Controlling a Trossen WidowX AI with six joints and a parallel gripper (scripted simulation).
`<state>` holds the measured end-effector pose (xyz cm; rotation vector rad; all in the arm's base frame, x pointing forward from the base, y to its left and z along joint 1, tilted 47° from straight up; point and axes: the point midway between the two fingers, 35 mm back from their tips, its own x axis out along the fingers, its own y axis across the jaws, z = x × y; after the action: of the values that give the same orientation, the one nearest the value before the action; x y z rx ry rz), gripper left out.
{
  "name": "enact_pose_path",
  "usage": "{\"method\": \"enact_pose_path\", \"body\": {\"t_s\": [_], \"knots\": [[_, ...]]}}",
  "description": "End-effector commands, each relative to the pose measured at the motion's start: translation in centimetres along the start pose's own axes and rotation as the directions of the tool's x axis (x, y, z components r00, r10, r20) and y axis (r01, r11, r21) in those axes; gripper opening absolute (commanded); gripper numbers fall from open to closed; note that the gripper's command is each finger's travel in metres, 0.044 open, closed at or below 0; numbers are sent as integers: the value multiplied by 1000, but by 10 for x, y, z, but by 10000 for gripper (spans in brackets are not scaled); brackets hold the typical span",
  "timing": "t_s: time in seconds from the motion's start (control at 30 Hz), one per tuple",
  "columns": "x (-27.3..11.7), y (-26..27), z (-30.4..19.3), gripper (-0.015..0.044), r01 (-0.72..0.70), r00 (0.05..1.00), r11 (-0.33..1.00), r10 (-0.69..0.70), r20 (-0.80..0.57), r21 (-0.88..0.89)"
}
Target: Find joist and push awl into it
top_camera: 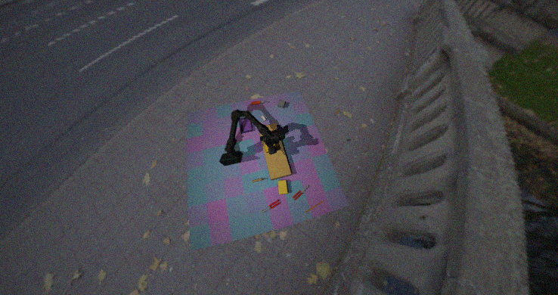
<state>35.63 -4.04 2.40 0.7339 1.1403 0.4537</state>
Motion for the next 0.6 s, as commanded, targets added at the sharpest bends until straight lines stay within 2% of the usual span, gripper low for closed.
{"method": "enact_pose_path", "body": {"t_s": [0.0, 0.57], "knots": [[0, -12, 0, 0, 2, 1000, 1000, -2, -1, 0], [0, -65, 0, 0, 4, 1000, 1000, -4, -1, -1]]}}
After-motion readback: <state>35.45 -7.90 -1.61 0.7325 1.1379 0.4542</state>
